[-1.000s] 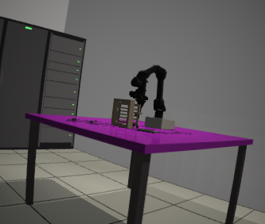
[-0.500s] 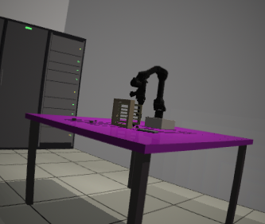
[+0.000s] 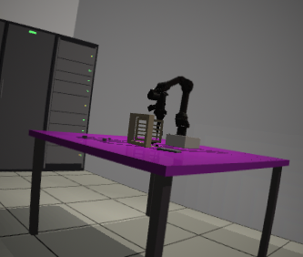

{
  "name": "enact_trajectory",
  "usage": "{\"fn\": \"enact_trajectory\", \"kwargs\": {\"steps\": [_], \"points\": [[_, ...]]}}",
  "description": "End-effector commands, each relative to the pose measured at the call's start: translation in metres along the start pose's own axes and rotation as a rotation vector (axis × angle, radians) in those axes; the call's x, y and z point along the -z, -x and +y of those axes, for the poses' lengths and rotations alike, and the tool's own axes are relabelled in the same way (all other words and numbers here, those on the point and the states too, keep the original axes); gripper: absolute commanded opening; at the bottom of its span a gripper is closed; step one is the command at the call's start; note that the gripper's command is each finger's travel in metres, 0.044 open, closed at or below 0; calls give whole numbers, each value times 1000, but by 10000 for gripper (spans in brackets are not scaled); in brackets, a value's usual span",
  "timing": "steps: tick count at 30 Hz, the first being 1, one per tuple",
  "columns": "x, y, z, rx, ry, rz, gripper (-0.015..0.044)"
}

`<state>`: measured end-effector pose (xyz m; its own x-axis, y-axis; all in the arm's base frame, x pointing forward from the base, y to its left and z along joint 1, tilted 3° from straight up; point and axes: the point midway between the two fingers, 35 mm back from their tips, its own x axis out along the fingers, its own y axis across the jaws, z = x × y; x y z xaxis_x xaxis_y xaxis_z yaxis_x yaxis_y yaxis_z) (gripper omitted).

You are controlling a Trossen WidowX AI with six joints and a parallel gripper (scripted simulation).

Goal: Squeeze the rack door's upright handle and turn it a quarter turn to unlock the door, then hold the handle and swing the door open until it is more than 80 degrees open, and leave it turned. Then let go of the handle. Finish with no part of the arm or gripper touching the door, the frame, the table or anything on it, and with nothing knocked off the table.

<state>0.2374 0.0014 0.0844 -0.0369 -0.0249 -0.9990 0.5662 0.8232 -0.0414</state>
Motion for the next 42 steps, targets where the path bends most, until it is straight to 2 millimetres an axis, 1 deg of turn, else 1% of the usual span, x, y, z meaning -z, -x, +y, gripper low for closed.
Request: {"fn": "enact_trajectory", "kwargs": {"steps": [1,22,42], "points": [[-2,0,-5,-5,63,-8,27],[-16,0,-43,-1,331,-9,27],[-37,1,-74,3,580,-12,27]]}}
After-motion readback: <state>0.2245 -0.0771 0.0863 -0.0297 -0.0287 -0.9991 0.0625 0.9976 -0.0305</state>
